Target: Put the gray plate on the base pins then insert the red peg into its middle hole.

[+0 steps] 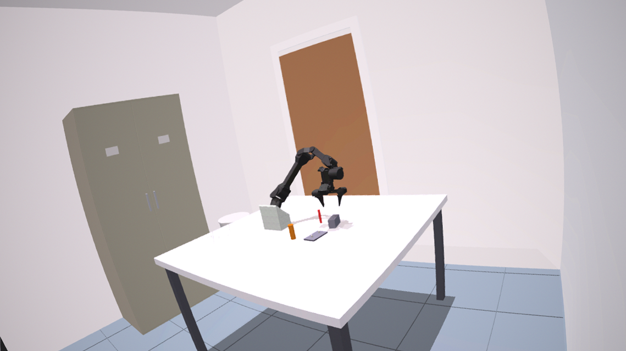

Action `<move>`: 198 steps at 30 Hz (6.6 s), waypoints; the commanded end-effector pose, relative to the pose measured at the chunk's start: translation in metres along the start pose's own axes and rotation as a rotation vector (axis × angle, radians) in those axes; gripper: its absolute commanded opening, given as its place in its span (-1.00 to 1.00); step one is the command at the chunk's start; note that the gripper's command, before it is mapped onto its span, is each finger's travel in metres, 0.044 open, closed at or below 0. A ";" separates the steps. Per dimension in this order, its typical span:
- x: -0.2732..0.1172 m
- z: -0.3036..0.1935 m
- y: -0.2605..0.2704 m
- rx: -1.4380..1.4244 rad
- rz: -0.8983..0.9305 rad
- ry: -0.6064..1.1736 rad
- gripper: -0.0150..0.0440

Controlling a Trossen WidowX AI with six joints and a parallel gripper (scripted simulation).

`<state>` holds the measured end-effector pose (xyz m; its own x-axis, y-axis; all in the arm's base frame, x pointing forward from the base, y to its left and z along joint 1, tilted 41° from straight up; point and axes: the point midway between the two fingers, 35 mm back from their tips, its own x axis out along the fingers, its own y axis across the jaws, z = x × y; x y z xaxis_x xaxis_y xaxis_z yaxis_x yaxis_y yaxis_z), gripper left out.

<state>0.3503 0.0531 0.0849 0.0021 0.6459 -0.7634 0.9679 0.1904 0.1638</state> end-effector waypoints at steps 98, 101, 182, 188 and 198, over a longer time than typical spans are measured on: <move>0.068 0.009 0.006 -0.028 0.014 0.012 -0.49; 0.059 0.009 0.006 -0.029 0.016 0.010 -0.49; 0.031 0.132 -0.036 0.236 0.008 0.008 -0.49; 0.040 0.146 -0.043 0.267 0.007 0.007 -0.49; 0.051 0.162 -0.052 0.300 0.008 0.010 -0.49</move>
<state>0.3420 -0.0406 -0.0598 0.0063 0.6559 -0.7548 0.9994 -0.0299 -0.0177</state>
